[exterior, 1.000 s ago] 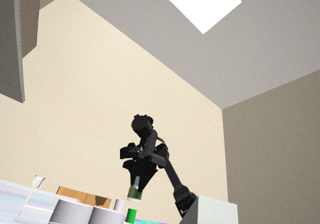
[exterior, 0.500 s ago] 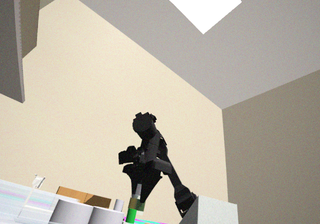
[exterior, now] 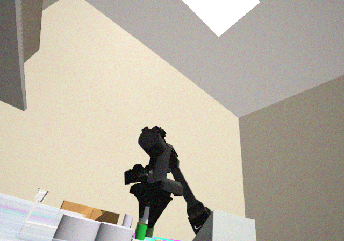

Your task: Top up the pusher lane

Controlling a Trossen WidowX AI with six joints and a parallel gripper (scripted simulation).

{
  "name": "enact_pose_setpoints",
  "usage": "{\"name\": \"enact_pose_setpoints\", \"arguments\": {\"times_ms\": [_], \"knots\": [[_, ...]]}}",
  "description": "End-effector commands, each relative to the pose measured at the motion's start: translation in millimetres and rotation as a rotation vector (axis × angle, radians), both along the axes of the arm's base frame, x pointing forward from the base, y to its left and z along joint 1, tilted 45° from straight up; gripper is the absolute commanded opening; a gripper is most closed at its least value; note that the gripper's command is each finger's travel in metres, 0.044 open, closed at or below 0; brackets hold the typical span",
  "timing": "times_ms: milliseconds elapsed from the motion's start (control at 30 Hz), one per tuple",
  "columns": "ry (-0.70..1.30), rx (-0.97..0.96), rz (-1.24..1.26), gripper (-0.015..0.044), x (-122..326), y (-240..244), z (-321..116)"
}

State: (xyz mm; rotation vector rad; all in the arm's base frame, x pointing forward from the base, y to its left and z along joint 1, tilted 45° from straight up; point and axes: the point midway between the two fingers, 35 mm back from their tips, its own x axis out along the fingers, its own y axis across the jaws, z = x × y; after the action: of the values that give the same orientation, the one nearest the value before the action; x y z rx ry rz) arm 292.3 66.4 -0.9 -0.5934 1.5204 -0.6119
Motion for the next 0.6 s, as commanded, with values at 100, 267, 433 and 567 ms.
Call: {"name": "enact_pose_setpoints", "arguments": {"times_ms": [100, 267, 433, 567], "knots": [[0.0, -0.003, 0.008, 0.0, 2.4, -0.5, -0.6], [0.0, -0.003, 0.008, 0.0, 4.4, -0.4, -0.7], [-0.001, -0.003, 0.008, 0.0, 6.4, -0.4, -0.8], [-0.001, -0.003, 0.008, 0.0, 8.0, -0.4, -0.8]]}}
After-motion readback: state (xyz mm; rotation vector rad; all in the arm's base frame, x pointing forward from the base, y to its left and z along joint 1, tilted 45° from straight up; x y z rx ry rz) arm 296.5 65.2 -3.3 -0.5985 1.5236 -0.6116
